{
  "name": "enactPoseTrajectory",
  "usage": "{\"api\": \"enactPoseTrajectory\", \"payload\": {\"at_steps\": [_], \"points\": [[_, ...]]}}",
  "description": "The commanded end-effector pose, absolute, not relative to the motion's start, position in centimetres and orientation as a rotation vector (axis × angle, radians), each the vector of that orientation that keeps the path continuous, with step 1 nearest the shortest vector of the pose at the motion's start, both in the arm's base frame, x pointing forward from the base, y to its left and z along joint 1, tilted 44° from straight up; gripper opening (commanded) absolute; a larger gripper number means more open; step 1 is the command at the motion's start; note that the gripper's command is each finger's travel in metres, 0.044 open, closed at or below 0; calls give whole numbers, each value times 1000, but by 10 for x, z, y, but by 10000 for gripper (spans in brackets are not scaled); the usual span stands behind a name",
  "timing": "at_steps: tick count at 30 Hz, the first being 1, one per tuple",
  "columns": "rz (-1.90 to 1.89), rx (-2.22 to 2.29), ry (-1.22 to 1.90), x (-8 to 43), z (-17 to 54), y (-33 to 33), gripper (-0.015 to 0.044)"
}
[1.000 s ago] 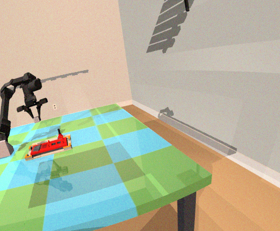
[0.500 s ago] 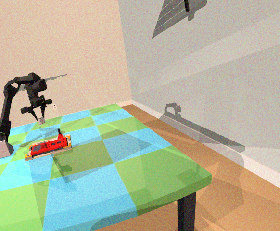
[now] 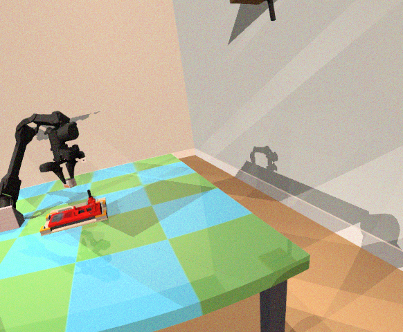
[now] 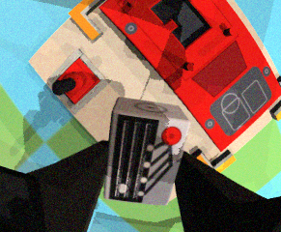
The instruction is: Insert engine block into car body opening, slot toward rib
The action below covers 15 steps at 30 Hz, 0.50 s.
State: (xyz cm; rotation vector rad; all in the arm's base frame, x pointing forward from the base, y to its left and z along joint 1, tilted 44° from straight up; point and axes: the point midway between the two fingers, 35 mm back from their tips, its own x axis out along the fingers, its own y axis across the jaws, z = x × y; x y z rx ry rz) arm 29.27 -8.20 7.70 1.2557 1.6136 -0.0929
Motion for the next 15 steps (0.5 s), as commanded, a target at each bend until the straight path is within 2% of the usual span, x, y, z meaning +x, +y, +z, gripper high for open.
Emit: {"api": "enactPoseTrajectory", "payload": {"at_steps": [1,15], "points": [[3,1159,1595,302,67,-88,0],[283,895,1536,322,29,-98,0]]}}
